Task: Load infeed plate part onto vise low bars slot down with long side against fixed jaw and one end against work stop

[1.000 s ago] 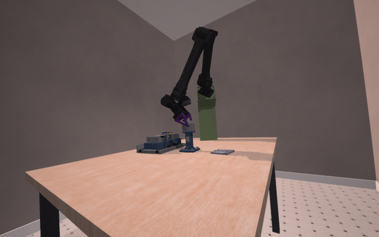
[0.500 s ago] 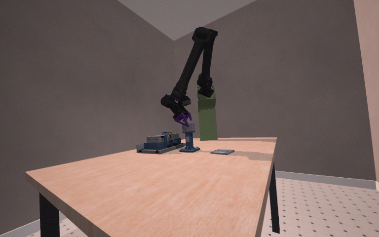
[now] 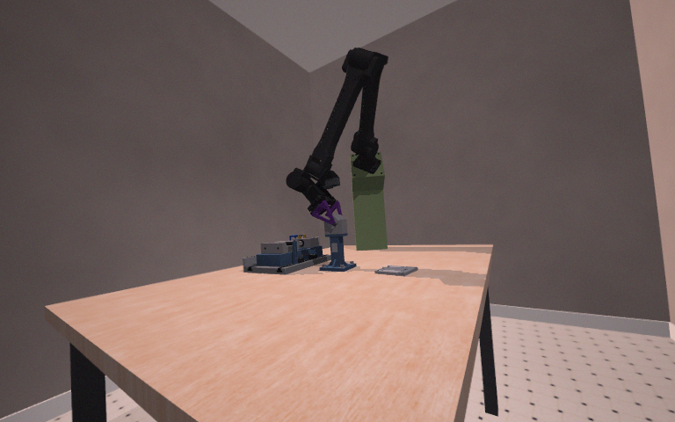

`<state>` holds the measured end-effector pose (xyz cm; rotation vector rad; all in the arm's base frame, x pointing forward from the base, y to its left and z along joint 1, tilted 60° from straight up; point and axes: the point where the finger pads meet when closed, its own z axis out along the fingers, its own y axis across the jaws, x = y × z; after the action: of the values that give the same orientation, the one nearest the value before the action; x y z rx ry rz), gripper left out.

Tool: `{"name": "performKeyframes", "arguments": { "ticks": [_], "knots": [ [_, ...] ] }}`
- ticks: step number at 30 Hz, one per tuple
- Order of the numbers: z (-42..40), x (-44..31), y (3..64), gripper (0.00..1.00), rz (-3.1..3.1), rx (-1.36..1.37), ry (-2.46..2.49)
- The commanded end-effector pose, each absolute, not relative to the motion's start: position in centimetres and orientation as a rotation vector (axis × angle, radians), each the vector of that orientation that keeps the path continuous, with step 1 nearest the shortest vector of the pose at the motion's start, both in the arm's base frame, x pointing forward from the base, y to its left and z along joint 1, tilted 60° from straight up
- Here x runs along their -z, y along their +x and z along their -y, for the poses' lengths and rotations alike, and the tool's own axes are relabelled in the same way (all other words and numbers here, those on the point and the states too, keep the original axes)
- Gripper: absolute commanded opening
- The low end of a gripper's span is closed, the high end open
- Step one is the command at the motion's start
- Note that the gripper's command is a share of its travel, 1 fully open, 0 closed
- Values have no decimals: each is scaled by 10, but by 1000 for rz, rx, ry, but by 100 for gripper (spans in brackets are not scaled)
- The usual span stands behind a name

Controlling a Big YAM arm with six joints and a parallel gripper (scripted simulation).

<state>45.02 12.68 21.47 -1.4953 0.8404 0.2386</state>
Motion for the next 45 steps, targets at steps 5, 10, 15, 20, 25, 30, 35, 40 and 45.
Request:
{"name": "performKeyframes", "arguments": {
  "ticks": [5,10,15,20,25,30,35,40,45],
  "knots": [
    [-106,-234,431,0,-772,-267,-1461],
    [-106,-235,430,0,-772,-267,-1461],
    [-105,-234,428,0,-780,-274,-1460],
    [-105,-234,427,0,-779,-274,-1463],
    [-104,-234,426,0,-775,-270,-1465],
    [-104,-234,426,0,-775,-270,-1465],
    [-104,-235,426,0,-775,-270,-1465],
    [-104,-235,425,0,-775,-270,-1465],
    [-104,-235,425,0,-775,-270,-1465]
  ]
}}
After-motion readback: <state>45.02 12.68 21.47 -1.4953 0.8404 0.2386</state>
